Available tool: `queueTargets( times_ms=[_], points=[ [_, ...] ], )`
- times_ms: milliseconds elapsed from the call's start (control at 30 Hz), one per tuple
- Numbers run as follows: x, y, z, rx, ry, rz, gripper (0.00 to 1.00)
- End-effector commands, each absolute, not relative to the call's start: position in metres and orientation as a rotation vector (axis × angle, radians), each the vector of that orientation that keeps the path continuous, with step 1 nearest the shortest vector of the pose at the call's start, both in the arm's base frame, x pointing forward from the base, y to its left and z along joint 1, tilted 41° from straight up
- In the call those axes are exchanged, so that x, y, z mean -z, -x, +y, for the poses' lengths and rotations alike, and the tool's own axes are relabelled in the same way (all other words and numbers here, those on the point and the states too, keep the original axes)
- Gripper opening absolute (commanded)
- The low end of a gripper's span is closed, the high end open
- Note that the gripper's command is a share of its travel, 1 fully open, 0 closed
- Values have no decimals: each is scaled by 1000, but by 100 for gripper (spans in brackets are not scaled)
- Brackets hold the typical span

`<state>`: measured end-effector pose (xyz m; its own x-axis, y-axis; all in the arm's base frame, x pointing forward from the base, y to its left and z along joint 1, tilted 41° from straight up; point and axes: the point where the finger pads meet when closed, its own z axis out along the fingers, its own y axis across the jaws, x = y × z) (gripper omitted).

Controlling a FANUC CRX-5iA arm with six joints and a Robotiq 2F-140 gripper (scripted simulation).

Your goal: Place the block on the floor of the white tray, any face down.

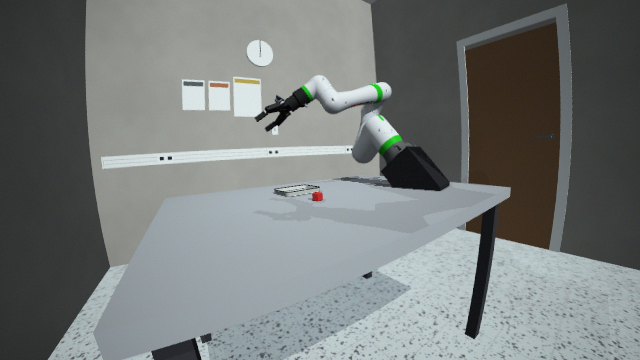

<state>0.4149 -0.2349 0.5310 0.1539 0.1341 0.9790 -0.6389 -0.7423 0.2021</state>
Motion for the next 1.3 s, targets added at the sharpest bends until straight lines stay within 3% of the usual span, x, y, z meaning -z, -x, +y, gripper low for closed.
queueTargets(
  times_ms=[0,533,567,733,900,1267],
  points=[
    [-532,-415,-235,-1651,-1832,-480,100],
    [-532,-415,-235,-1651,-1832,-480,100],
    [-532,-415,-235,-1651,-1832,-480,36],
    [-510,-436,-235,-1593,-1897,-470,36],
    [-446,-485,-226,-1412,-2064,-415,36],
    [-327,-538,-183,-1071,-2278,-257,36]
  ],
)
